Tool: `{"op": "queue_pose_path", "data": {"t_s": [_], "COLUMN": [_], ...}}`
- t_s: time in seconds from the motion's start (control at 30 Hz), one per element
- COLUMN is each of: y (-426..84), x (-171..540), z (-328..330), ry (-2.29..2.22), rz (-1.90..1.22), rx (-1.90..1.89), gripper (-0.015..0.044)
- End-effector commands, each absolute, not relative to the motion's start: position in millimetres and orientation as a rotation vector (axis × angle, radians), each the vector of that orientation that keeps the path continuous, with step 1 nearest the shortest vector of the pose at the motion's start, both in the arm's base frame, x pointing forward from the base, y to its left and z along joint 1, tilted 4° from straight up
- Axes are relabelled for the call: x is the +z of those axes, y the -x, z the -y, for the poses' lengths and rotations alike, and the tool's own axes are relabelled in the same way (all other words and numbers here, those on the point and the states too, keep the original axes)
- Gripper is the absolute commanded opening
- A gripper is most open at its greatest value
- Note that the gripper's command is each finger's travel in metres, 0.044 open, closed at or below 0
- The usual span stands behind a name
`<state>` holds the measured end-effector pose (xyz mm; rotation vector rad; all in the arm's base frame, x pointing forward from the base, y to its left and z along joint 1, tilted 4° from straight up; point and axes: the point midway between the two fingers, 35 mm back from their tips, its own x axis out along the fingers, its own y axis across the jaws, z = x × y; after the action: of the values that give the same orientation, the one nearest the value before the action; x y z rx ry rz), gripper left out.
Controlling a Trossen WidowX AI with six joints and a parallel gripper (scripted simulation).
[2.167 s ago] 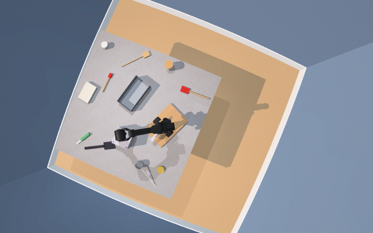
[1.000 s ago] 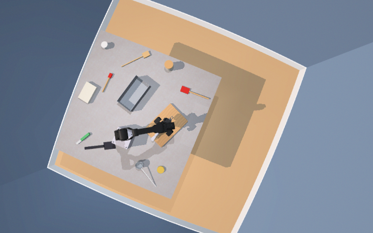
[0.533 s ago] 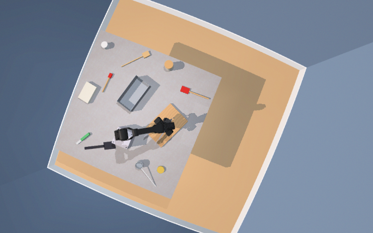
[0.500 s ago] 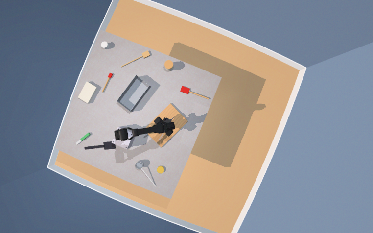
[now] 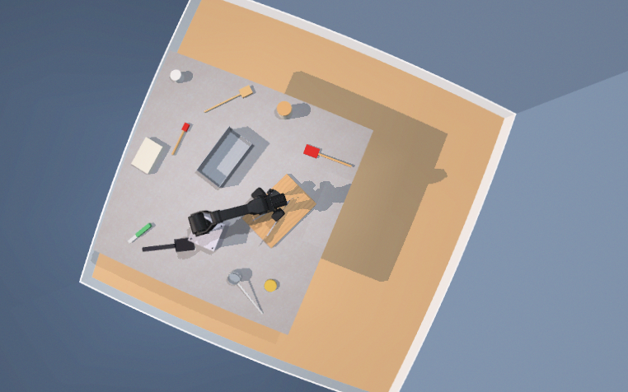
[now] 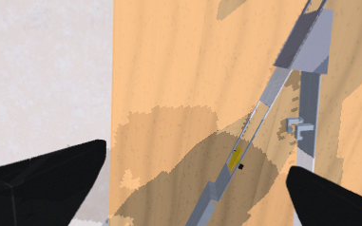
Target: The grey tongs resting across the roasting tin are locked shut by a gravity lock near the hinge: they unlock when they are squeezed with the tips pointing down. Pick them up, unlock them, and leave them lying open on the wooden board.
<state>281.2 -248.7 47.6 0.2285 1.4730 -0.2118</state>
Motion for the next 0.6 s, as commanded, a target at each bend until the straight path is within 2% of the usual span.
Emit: {"op": "queue_pose_path", "data": {"t_s": [0.0,0.13,0.33,0.57], "y": [-294.0,-294.4,-294.4,-289.2], "x": [81.6,102.0,104.9,154.1], "z": [194.7,155.0,155.0,152.9], "ry": [-0.217,-0.22,-0.22,-0.207], "rz": [-1.464,-1.463,-1.462,-1.447], "rx": [-0.209,-0.207,-0.206,-0.192], "gripper": [0.044,0.044,0.044,0.044]}}
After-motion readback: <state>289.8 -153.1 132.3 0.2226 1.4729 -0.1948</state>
